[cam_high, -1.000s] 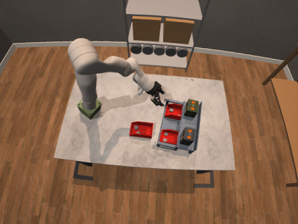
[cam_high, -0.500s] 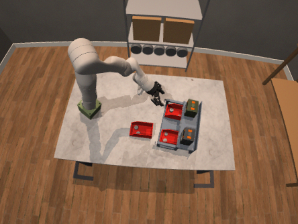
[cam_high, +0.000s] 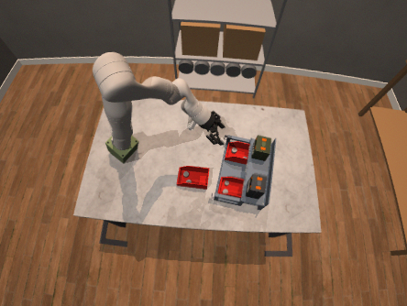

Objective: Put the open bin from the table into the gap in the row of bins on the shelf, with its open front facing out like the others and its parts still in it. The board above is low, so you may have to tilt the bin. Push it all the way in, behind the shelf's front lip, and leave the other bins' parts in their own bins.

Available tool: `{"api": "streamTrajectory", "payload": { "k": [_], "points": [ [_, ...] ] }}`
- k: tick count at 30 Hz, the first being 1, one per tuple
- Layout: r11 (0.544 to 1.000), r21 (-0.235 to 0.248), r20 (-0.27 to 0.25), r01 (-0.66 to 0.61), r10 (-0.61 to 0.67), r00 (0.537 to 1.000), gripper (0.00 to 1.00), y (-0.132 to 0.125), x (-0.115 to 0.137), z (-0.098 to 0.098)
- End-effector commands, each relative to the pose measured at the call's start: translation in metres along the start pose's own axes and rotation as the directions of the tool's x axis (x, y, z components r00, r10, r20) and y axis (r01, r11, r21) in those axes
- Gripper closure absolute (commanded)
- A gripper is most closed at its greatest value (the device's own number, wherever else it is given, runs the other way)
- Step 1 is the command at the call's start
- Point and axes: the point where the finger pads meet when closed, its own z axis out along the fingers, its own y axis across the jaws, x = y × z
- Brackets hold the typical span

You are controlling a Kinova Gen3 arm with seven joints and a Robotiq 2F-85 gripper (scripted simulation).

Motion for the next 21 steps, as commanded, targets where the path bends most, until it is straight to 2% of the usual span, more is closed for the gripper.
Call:
{"api": "streamTrajectory", "payload": {
  "k": [1, 13, 18, 21],
  "points": [
    [1.0, 0.0, 0.001, 0.0, 0.0, 1.0, 0.0, 0.0001, -0.0006, -0.0003],
    [1.0, 0.0, 0.001, 0.0, 0.0, 1.0, 0.0, 0.0001, -0.0006, -0.0003],
    [0.999, -0.032, -0.253, -0.025, 0.016, 0.967, 0.0, 0.0001, -0.0006, -0.0003],
    [0.999, -0.032, -0.253, -0.025, 0.016, 0.967, 0.0, 0.0001, -0.0006, -0.0003]
  ]
}}
